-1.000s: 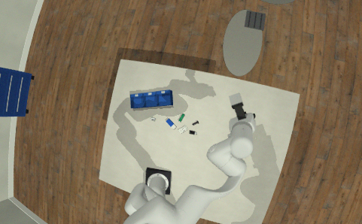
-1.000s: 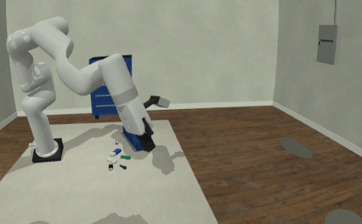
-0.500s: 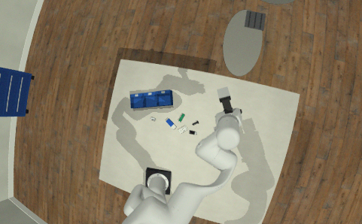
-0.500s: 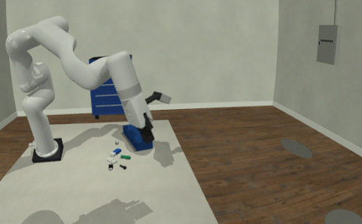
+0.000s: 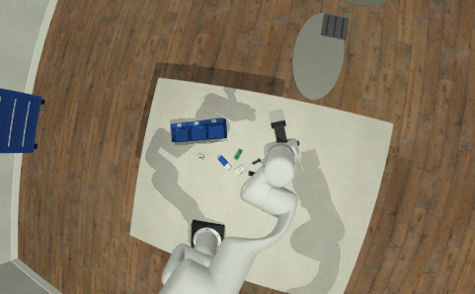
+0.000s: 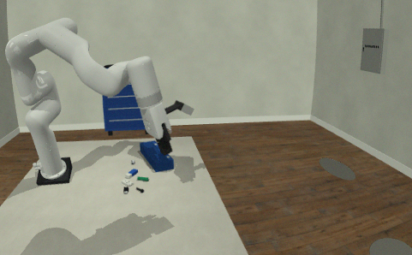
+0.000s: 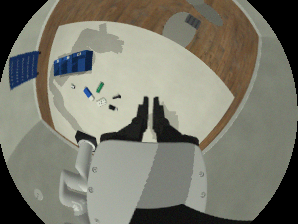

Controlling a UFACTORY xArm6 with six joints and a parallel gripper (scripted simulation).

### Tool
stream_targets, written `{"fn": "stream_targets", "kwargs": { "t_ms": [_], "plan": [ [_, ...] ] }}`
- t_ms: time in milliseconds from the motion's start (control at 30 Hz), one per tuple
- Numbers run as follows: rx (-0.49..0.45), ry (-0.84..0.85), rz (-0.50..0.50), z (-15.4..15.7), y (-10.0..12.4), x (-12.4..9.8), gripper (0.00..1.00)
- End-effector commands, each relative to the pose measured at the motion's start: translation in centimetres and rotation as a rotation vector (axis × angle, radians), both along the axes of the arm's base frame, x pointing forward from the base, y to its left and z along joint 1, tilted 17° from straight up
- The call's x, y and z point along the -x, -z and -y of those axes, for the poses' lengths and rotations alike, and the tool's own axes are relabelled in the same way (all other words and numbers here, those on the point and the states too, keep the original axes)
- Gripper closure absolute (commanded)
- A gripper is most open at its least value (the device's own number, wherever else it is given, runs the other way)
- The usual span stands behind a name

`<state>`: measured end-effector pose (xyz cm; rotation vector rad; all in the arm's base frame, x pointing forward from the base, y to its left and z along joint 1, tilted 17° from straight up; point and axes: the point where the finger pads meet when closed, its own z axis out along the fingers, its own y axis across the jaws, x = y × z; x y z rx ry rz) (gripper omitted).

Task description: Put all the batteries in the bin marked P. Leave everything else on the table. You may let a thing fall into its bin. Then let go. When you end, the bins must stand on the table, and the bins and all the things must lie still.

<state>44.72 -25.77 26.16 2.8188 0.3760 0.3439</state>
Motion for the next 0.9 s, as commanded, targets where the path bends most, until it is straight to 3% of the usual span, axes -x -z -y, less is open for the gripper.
{"fn": "stream_targets", "kwargs": {
  "t_ms": [0, 267, 433, 867],
  "plan": [
    [-0.024, 0.043, -0.016, -1.9, 0.3, -0.2, 0.93],
    [-0.043, 0.076, -0.032, -5.5, 1.4, -0.1, 0.93],
    [-0.043, 0.076, -0.032, -5.5, 1.4, -0.1, 0.93],
    [-0.075, 0.182, -0.080, -11.2, 3.1, 0.8, 0.93]
  ]
}}
